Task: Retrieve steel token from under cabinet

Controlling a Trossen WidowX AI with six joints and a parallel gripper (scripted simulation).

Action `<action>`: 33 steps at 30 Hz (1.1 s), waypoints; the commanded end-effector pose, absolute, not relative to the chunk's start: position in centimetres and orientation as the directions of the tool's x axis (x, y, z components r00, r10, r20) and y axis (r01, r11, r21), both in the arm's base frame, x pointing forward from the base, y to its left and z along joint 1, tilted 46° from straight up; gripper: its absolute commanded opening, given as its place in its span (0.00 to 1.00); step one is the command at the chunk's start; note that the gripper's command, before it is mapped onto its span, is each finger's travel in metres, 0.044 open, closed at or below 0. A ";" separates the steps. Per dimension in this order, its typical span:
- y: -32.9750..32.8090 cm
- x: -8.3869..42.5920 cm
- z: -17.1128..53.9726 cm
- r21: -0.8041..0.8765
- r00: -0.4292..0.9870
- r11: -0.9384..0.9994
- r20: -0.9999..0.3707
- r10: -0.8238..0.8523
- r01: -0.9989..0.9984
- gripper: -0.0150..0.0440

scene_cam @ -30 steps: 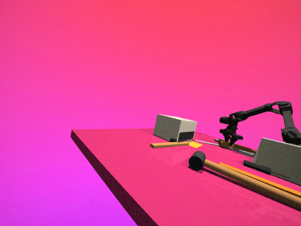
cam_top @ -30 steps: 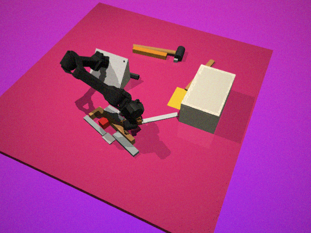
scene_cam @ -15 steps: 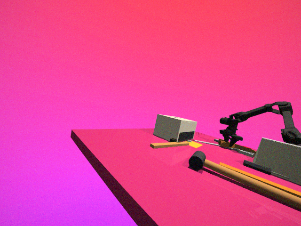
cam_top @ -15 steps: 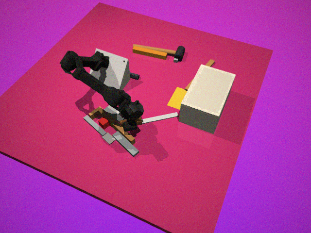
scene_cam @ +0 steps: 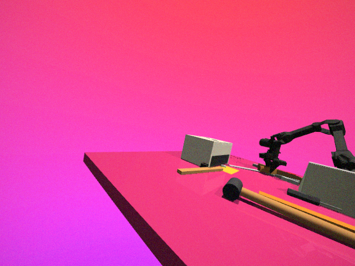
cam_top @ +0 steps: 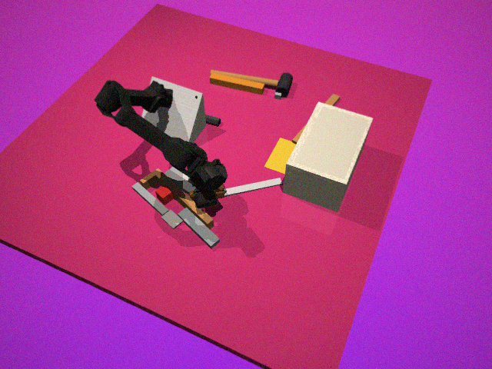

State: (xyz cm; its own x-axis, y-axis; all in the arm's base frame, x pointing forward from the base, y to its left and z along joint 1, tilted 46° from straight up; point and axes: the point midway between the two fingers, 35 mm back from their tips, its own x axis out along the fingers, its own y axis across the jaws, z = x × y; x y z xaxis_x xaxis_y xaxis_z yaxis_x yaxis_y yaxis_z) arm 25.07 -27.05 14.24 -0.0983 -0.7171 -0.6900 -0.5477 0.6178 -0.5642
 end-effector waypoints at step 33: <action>-27.3 25.3 13.9 -0.560 -0.098 0.618 -0.692 -0.715 -0.553 0.25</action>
